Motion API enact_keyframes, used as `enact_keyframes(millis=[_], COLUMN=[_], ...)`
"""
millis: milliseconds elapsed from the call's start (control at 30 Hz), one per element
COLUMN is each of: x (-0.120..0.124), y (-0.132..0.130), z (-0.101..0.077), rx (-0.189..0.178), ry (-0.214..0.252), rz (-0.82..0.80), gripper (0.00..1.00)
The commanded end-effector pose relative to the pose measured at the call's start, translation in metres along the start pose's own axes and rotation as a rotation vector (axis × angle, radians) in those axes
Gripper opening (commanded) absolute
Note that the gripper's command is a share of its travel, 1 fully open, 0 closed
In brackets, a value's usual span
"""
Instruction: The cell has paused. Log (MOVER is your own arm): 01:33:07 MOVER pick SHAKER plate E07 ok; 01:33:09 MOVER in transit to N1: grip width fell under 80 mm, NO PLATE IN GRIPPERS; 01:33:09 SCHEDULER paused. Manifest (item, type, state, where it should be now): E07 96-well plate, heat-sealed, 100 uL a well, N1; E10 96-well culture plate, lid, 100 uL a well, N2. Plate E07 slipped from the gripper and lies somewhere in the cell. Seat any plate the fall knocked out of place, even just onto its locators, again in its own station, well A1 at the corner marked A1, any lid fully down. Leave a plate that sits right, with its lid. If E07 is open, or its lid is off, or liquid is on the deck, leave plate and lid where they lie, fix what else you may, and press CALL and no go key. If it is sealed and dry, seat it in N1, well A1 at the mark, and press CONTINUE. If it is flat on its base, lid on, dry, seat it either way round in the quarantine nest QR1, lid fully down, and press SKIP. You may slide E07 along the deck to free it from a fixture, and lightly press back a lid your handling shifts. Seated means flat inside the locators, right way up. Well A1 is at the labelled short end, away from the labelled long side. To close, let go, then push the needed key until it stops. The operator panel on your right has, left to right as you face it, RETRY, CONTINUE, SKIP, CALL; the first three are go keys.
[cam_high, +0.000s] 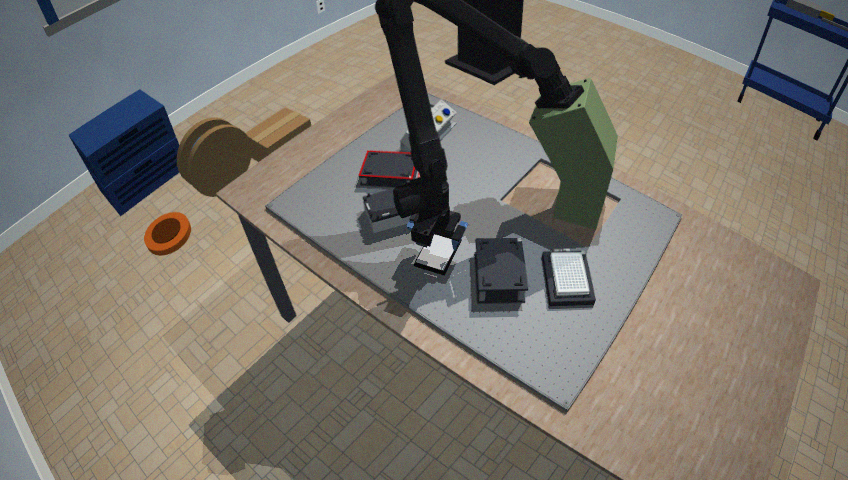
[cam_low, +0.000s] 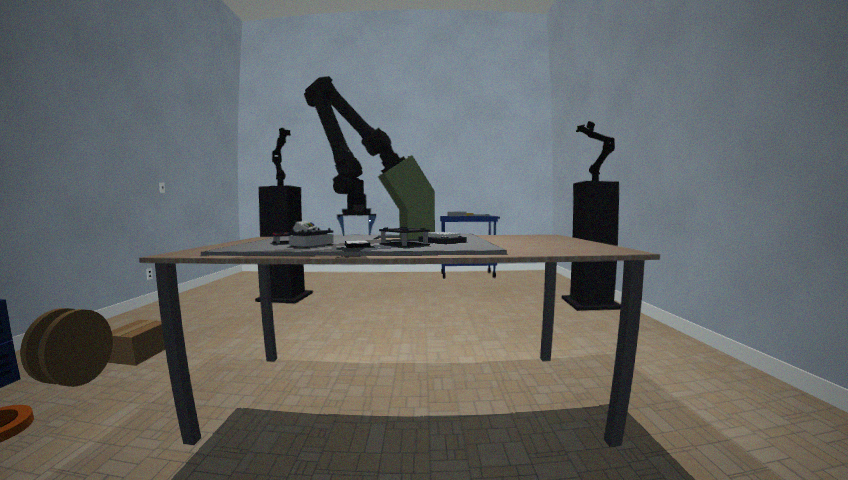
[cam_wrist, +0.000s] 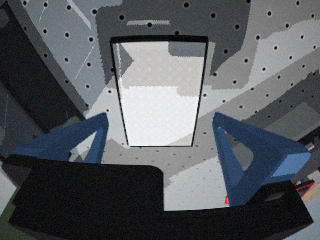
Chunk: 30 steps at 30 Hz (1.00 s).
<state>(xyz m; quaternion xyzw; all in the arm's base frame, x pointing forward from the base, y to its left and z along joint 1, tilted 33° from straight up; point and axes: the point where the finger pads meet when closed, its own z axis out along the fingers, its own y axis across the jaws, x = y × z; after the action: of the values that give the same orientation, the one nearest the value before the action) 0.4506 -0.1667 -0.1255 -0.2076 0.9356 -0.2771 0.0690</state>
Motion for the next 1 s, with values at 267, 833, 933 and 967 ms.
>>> enact_keyframes(millis=[267, 833, 933, 967], x=[0.0, 0.001, 0.001, 0.001], y=[-0.004, -0.004, -0.003, -0.004], z=[0.018, 0.039, 0.041, 0.043], rx=[0.005, 0.005, 0.004, 0.005], ry=[-0.005, -0.005, -0.004, -0.005], rz=[-0.004, -0.004, -0.005, -0.004], gripper=[1.0, 1.0, 1.0, 1.0])
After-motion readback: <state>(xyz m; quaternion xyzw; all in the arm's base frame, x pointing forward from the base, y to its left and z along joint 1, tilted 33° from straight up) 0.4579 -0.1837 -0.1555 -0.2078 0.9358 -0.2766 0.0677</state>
